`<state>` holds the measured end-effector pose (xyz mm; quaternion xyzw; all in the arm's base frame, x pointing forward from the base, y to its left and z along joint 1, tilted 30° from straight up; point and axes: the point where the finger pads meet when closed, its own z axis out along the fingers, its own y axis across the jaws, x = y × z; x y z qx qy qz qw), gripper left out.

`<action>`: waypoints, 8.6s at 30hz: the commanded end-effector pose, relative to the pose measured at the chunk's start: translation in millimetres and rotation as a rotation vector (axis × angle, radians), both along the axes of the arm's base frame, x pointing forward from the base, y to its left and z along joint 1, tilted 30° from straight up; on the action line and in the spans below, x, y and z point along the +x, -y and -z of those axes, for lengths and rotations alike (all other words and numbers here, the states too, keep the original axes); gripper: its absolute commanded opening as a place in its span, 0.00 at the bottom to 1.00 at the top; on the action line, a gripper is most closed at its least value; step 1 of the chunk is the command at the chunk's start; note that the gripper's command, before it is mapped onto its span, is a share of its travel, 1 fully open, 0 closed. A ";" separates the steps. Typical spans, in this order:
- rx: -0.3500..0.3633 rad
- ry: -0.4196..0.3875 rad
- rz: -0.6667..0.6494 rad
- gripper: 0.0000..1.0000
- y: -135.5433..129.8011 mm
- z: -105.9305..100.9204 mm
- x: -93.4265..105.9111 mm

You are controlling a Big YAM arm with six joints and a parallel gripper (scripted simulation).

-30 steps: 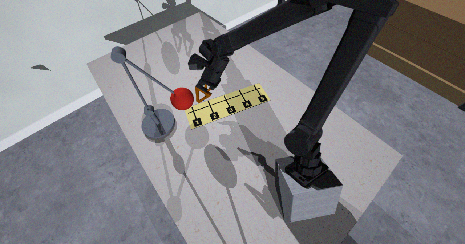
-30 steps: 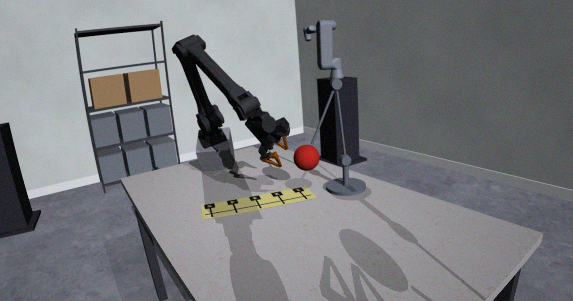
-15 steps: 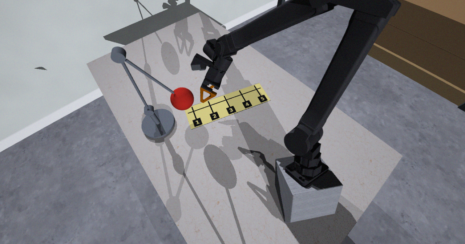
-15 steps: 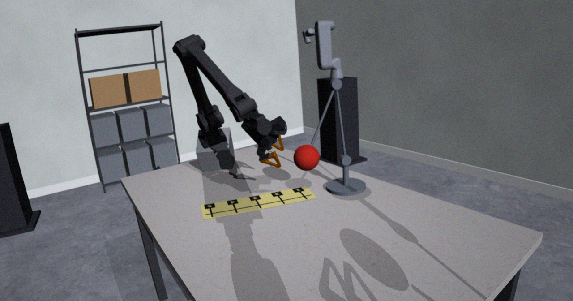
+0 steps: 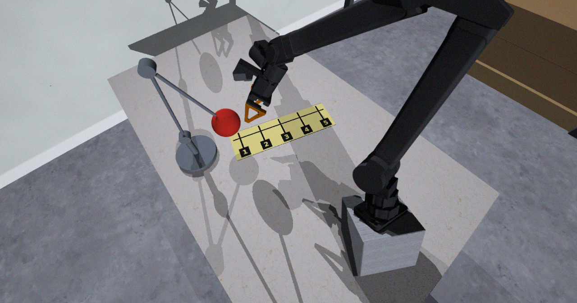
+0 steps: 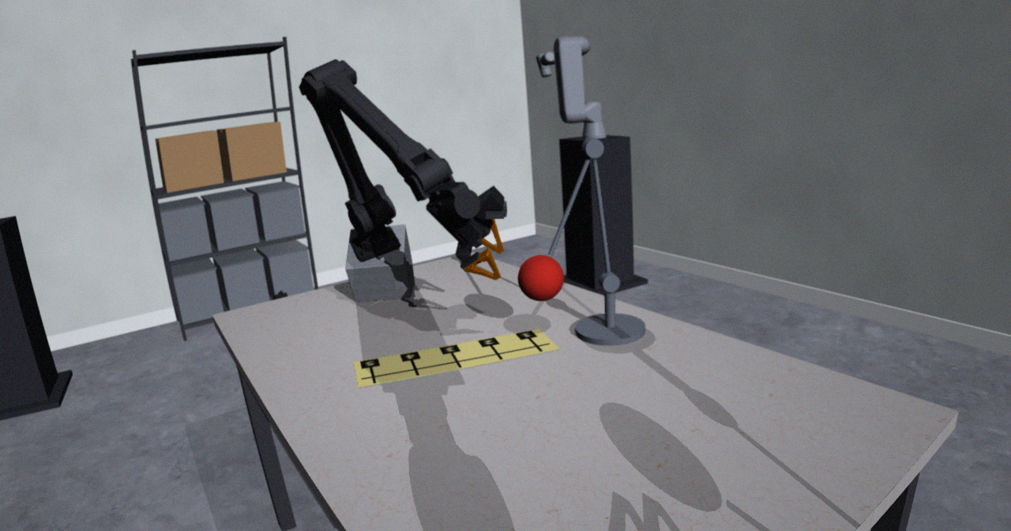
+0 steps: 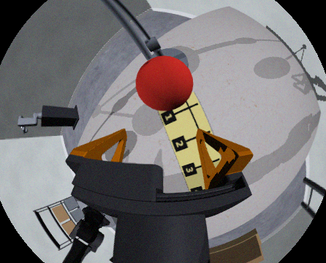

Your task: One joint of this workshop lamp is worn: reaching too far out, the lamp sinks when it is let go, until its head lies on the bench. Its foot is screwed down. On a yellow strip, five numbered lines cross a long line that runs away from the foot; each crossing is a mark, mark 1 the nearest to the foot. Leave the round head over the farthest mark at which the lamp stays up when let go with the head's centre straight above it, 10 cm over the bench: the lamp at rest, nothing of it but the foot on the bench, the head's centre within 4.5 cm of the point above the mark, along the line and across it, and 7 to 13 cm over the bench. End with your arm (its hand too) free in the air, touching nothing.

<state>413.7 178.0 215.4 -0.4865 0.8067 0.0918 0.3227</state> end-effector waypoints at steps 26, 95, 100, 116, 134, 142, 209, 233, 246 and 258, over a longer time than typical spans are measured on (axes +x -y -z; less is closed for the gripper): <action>-0.012 0.171 -0.145 1.00 -25.7 -61.7 -22.1; -0.027 0.367 -0.309 1.00 -54.6 -134.5 -47.3; -0.027 0.367 -0.309 1.00 -54.6 -134.5 -47.3; -0.027 0.367 -0.309 1.00 -54.6 -134.5 -47.3; -0.031 0.347 -0.304 1.00 -54.6 -134.5 -47.3; -0.039 0.306 -0.294 1.00 -54.6 -134.5 -47.3; -0.045 0.373 -0.300 1.00 -111.9 -65.3 14.8; -0.027 0.367 -0.309 1.00 -137.6 -49.0 26.1; -0.027 0.367 -0.309 1.00 -137.6 -49.0 26.1; -0.027 0.367 -0.309 1.00 -142.2 -52.3 28.0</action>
